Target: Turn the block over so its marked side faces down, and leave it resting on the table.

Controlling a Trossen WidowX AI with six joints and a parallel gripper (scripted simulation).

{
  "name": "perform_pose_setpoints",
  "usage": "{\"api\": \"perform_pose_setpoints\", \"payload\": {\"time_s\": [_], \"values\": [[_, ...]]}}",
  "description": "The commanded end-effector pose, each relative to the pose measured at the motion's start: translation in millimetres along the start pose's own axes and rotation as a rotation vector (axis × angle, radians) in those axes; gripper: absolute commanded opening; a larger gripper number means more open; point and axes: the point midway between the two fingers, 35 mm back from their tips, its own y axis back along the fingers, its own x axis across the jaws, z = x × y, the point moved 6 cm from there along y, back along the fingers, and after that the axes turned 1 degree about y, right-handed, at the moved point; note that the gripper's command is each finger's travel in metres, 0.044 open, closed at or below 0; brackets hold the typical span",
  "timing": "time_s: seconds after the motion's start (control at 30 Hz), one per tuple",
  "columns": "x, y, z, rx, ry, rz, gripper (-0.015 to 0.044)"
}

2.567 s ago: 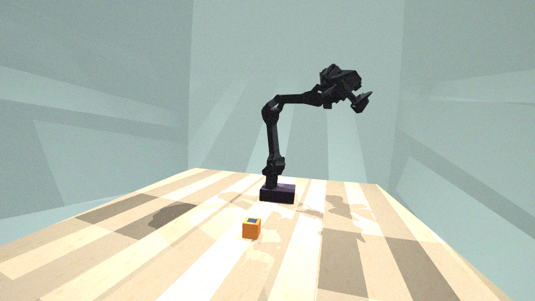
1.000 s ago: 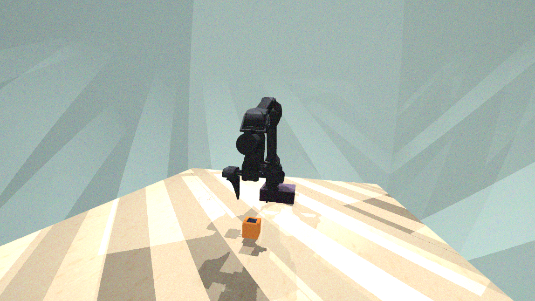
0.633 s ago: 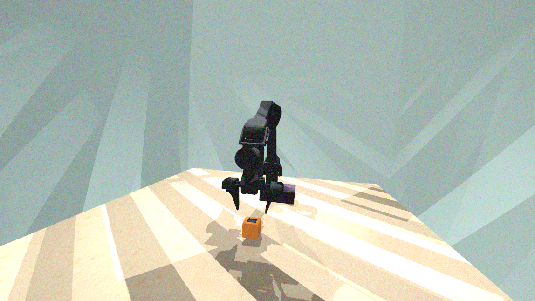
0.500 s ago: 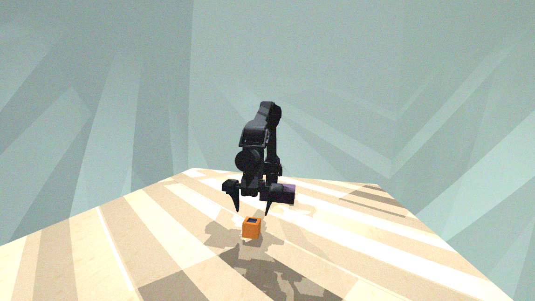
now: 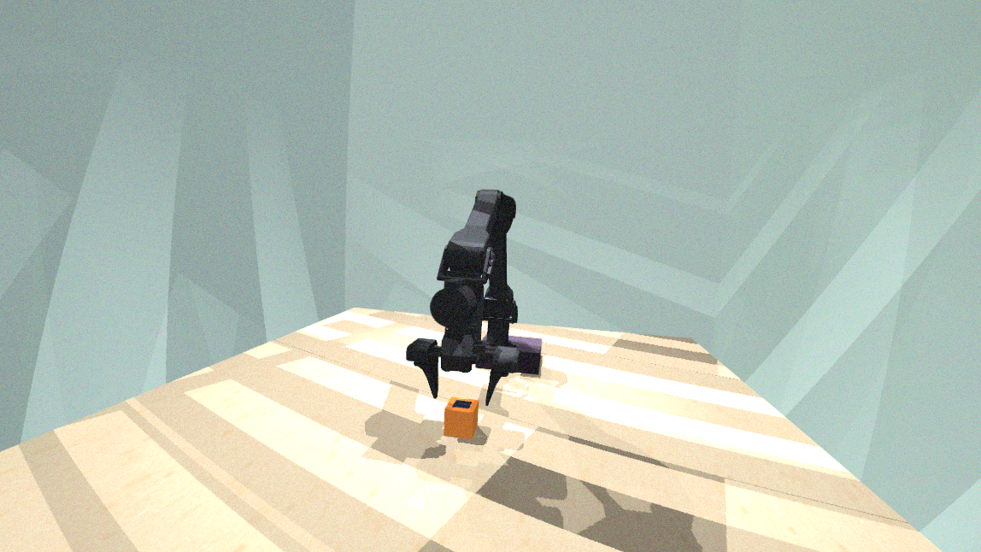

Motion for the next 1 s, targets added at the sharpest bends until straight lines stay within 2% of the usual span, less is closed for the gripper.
{"api": "perform_pose_setpoints", "payload": {"time_s": [0.0, 0.43, 0.7, 0.97], "values": [[0.6, -12.6, -2.1, 0.016, -0.005, 0.004, 0.044], [0.7, -27.8, -2.9, 0.016, -0.005, 0.004, 0.044], [0.7, -27.8, -2.9, 0.016, -0.005, 0.004, 0.023], [0.7, -27.8, -2.9, 0.016, -0.005, 0.004, 0.0177]]}}
